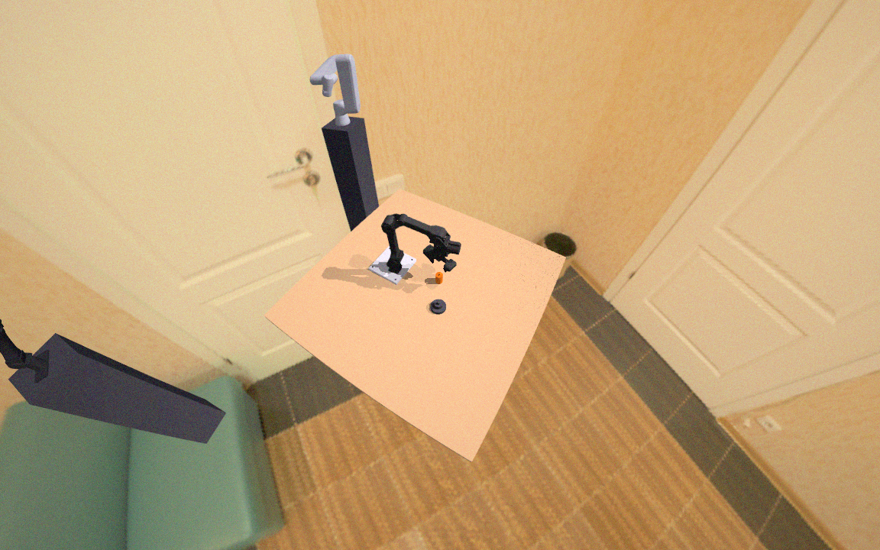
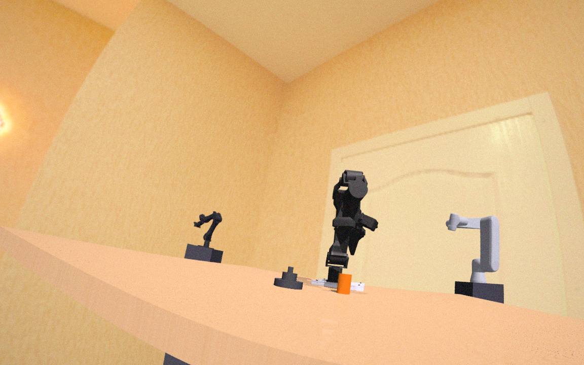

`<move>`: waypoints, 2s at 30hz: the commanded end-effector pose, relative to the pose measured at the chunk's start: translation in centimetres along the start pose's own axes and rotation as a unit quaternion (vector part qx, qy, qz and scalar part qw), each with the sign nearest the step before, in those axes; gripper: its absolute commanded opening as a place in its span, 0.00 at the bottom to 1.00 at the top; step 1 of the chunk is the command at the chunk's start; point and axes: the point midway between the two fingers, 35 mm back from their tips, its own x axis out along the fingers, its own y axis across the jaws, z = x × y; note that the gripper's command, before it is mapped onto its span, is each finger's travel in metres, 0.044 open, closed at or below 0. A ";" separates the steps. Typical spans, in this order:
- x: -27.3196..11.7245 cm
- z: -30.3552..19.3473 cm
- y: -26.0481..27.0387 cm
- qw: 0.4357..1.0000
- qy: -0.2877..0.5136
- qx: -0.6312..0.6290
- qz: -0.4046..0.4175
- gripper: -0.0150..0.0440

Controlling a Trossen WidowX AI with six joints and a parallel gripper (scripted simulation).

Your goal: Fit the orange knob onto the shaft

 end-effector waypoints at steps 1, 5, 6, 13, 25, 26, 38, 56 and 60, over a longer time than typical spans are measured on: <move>-0.4 -0.1 -0.1 1.000 0.016 0.003 -0.008 1.00; -0.4 -0.1 -0.1 1.000 0.016 0.003 -0.008 1.00; -0.4 -0.1 -0.1 1.000 0.016 0.011 -0.008 1.00; -0.3 -0.1 -0.2 0.948 0.012 0.319 -0.013 1.00; -0.2 -0.1 -0.3 0.798 0.007 0.602 -0.016 1.00; -0.2 -0.1 -0.3 0.798 0.007 0.602 -0.016 1.00; 0.6 -0.1 -0.3 0.798 0.007 0.602 -0.016 1.00; 5.4 -0.3 -0.2 0.798 0.007 0.602 -0.016 1.00; 6.0 -0.3 -0.3 0.798 0.007 0.602 -0.016 1.00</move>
